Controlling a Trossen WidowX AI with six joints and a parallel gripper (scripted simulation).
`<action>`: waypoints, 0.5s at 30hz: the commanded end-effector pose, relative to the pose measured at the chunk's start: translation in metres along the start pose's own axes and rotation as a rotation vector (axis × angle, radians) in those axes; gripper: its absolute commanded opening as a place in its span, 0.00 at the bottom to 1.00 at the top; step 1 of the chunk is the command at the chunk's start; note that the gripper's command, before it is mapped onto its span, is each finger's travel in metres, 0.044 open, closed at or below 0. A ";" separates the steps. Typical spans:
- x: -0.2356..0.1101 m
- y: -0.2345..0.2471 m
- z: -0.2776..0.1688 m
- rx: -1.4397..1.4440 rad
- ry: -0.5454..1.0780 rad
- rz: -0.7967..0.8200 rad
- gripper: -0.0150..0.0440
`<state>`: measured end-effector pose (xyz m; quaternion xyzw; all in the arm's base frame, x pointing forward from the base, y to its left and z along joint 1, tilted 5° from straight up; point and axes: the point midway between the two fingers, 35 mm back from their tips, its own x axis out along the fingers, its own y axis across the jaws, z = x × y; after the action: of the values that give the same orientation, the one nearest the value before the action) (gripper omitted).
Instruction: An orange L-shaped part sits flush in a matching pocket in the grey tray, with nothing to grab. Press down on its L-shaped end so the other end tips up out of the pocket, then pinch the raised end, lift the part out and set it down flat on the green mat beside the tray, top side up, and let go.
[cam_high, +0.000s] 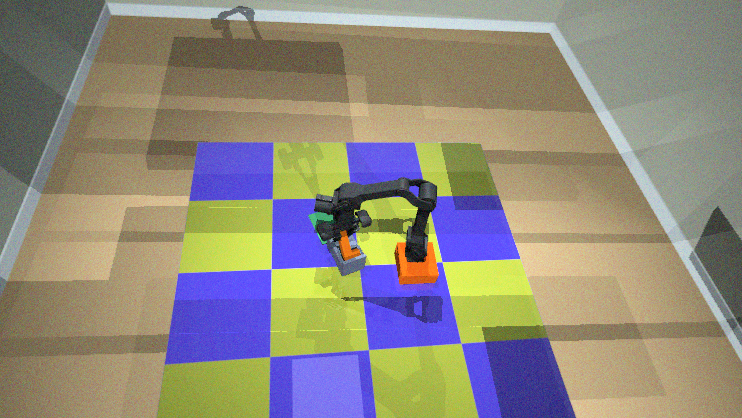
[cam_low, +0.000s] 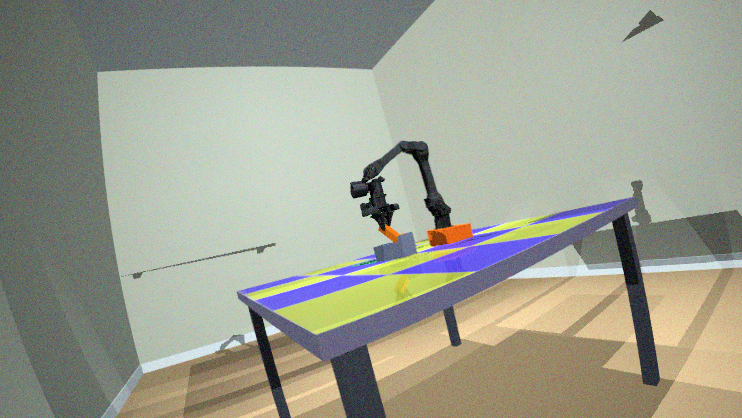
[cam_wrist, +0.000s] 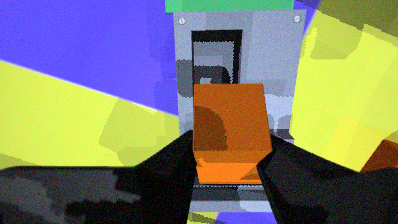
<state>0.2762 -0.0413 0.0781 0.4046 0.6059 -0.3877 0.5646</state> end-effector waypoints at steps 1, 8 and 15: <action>-0.010 0.001 0.000 -0.003 0.001 0.008 0.25; -0.021 0.001 0.000 -0.003 0.001 0.008 0.25; -0.032 0.001 0.000 -0.003 0.001 0.008 0.25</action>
<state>0.2770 -0.0426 0.1028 0.4051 0.6054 -0.3877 0.5649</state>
